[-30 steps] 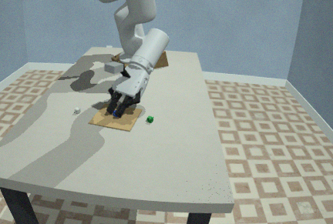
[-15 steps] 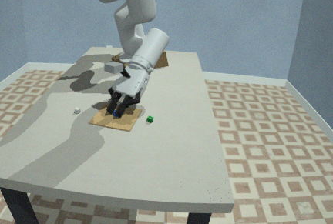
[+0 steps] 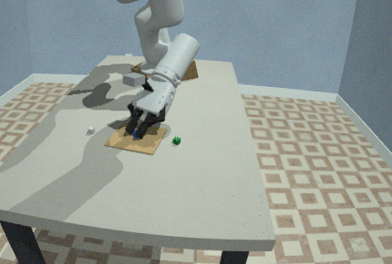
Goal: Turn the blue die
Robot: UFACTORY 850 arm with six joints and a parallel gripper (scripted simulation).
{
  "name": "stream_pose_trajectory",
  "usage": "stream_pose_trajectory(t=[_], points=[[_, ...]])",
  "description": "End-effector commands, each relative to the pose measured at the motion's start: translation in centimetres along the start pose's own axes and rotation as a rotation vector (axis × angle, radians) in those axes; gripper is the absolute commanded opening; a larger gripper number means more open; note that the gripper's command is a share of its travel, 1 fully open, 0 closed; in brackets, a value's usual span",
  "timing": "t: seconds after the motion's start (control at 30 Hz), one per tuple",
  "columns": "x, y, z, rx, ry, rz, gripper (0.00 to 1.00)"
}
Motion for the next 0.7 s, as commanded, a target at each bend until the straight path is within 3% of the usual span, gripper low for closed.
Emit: stream_pose_trajectory(t=[0.0, 0.37, 0.67], points=[[-0.1, 0.0, 0.2, 0.000, 0.001, -0.001, 0.31], [-0.1, 0.0, 3.7, 0.000, 0.001, -0.001, 0.31], [-0.1, 0.0, 5.0, 0.000, 0.001, -0.001, 0.31]])
Point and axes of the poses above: the point where the finger pads meet when closed, its own z axis back along the fingers, its own y axis across the jaws, x = y × z, the point moved 5 cm from there along z, back along the fingers, and after that the axes turned 15 degrees about z, right-handed, at the moved point
